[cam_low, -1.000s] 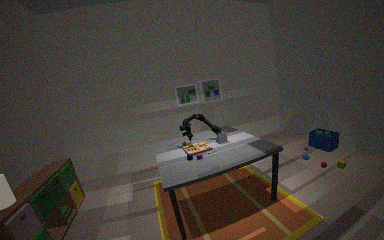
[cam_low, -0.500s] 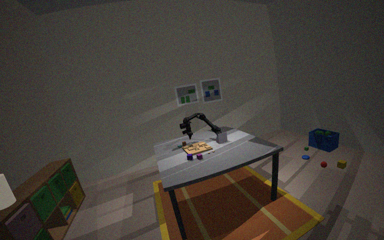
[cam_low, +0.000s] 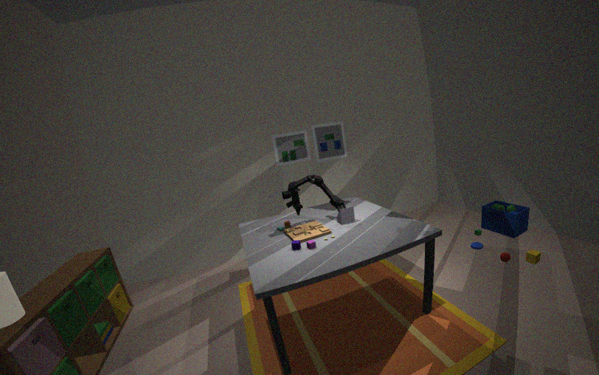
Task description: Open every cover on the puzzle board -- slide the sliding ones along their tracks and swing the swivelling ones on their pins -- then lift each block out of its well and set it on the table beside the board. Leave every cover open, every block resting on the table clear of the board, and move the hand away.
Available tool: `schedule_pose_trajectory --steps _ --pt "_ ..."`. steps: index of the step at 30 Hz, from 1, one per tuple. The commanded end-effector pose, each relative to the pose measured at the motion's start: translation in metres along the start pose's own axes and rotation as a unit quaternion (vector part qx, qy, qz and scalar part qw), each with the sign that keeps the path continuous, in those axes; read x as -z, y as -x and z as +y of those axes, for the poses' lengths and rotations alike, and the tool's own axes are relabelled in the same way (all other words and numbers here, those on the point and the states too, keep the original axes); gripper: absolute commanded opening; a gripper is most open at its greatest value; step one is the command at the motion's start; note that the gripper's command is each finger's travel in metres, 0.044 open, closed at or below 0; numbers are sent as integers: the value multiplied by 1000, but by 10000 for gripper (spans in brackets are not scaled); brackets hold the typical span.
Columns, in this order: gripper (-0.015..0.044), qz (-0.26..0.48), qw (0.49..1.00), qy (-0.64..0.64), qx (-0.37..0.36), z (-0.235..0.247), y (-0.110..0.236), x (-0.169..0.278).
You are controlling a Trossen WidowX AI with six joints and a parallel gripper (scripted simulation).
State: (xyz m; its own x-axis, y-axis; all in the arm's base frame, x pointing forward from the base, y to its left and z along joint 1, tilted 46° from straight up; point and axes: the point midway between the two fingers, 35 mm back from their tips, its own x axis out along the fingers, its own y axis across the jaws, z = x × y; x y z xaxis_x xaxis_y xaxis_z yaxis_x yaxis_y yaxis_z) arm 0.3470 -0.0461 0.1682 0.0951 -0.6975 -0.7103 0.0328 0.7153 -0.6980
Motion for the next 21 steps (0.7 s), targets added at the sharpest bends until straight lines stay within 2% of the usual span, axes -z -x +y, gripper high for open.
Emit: schedule_pose_trajectory --steps 1,15,21 --pt "80 3 1000 3 3 -11 -2 8" --pt "80 3 1000 3 7 -54 -1 41" --pt "80 3 1000 3 7 -58 -3 44"
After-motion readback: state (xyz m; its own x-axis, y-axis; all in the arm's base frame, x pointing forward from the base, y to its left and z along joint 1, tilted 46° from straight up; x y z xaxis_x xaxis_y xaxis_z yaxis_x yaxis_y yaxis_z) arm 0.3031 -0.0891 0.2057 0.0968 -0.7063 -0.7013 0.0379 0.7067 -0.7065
